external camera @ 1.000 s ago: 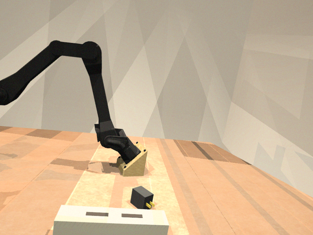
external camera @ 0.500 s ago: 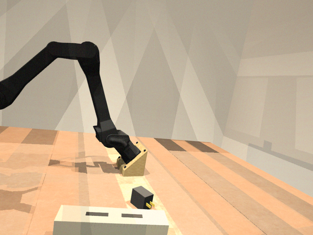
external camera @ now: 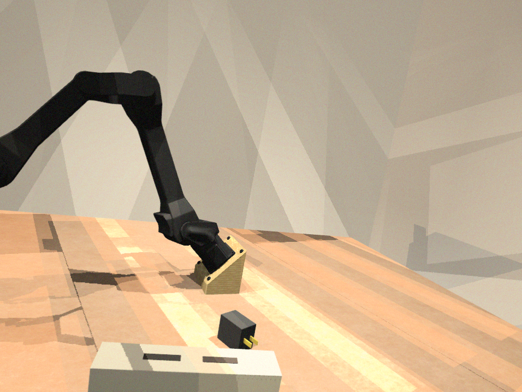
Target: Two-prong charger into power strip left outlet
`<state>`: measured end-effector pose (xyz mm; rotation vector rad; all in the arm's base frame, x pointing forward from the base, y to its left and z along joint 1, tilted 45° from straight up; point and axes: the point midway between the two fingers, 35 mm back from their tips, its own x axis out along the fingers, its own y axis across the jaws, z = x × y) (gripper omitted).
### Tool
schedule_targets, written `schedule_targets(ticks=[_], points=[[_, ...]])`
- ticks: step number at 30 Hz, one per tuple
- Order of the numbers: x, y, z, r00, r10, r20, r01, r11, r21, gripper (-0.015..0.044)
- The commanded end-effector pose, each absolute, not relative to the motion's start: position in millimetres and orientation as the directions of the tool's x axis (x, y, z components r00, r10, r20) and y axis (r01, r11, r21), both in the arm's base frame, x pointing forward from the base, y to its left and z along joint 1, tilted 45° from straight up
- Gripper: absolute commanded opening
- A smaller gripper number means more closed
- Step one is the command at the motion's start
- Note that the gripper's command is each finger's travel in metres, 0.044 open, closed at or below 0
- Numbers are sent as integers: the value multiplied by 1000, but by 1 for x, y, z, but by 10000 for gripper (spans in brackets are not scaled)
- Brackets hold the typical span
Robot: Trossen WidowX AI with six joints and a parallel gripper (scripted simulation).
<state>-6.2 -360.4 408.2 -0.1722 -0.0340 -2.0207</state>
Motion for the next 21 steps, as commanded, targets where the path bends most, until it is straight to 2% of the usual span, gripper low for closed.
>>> schedule_targets(ticks=[1,21], points=[[17,-366,398,-371,-923,101,923,-378,-66,440],[117,-363,355,-114,-992,-45,988,-109,-113,440]])
